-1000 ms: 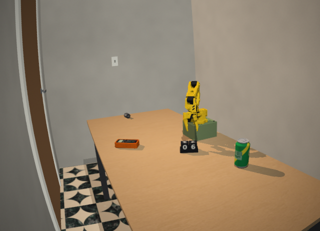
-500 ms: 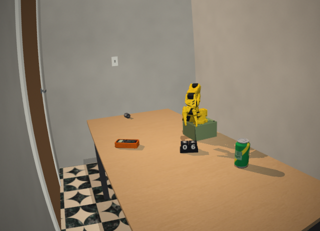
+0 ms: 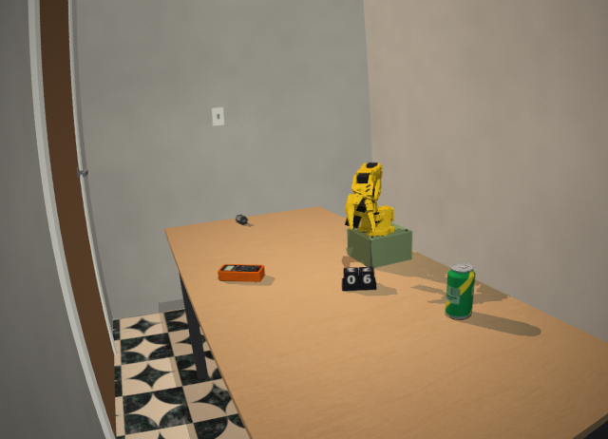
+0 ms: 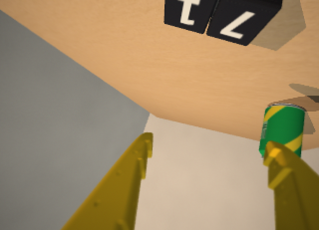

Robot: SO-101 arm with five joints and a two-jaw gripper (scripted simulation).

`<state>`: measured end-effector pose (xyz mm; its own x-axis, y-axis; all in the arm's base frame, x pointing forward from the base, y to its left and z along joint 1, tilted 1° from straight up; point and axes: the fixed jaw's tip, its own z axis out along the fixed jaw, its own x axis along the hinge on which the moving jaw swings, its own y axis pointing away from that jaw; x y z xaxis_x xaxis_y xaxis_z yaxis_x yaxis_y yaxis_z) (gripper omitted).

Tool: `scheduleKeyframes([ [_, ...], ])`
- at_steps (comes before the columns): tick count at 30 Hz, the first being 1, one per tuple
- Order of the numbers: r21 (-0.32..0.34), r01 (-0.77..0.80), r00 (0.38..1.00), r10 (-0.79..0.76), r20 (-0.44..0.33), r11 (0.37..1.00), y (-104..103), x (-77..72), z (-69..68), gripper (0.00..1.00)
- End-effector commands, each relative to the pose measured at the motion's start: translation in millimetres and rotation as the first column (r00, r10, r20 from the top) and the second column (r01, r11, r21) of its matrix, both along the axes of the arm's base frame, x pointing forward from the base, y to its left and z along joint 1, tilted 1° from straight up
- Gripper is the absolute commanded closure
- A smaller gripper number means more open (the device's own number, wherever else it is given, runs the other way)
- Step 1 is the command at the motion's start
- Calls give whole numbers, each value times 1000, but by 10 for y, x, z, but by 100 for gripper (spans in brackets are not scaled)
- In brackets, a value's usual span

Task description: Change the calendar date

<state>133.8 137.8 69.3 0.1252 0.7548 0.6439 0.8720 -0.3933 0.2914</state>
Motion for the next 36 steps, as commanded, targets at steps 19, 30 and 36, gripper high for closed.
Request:
scheduleKeyframes([
  [19, 6, 18, 999, -18, -30, 1000, -7, -26, -22, 65],
  [30, 42, 86, 993, -82, -83, 995, -4, -19, -8, 65],
  [36, 67, 139, 984, -130, -125, 988, -1, -15, 2, 65],
])
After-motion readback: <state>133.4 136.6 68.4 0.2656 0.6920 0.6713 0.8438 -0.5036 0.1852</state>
